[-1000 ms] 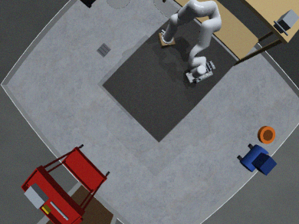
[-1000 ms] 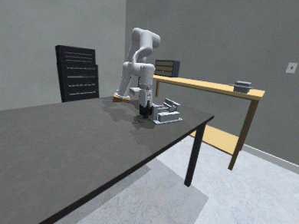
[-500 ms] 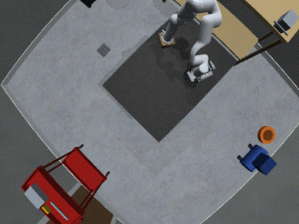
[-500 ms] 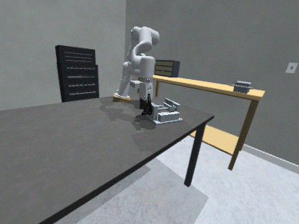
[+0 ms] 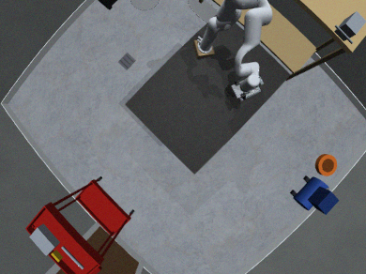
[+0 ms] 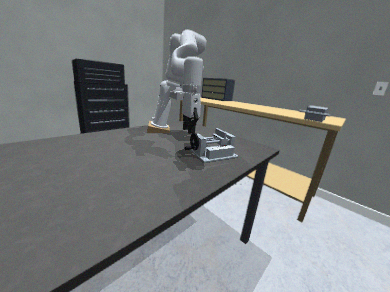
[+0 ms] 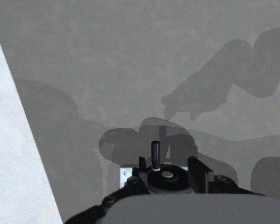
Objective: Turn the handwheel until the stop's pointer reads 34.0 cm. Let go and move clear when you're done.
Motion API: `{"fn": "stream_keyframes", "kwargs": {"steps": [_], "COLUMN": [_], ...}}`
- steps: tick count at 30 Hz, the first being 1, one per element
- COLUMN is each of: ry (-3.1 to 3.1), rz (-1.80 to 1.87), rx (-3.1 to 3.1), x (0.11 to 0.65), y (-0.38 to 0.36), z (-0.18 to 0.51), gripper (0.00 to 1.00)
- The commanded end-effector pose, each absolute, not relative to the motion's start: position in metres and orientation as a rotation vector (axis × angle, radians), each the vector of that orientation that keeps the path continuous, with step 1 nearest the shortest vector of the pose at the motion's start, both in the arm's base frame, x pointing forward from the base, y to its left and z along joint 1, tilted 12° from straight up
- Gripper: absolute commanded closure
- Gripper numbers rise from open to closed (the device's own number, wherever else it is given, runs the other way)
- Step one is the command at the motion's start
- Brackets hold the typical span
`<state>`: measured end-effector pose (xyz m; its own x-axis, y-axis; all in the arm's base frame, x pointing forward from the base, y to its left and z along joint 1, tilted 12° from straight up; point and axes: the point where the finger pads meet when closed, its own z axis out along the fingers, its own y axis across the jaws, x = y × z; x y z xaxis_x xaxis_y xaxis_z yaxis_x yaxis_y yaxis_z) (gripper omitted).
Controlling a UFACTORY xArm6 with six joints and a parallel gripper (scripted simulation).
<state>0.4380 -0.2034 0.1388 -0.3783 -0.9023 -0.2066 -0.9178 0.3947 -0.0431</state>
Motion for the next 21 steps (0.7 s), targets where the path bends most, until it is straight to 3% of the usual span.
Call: {"fn": "stream_keyframes", "kwargs": {"steps": [1, 21], "ry": [2.451, 2.451], "rz": [0.108, 0.108], "rx": [-1.622, -1.622], "x": [0.439, 0.445], "y": [-0.205, -0.193], "z": [0.142, 0.164], "gripper": [0.43, 0.43]}}
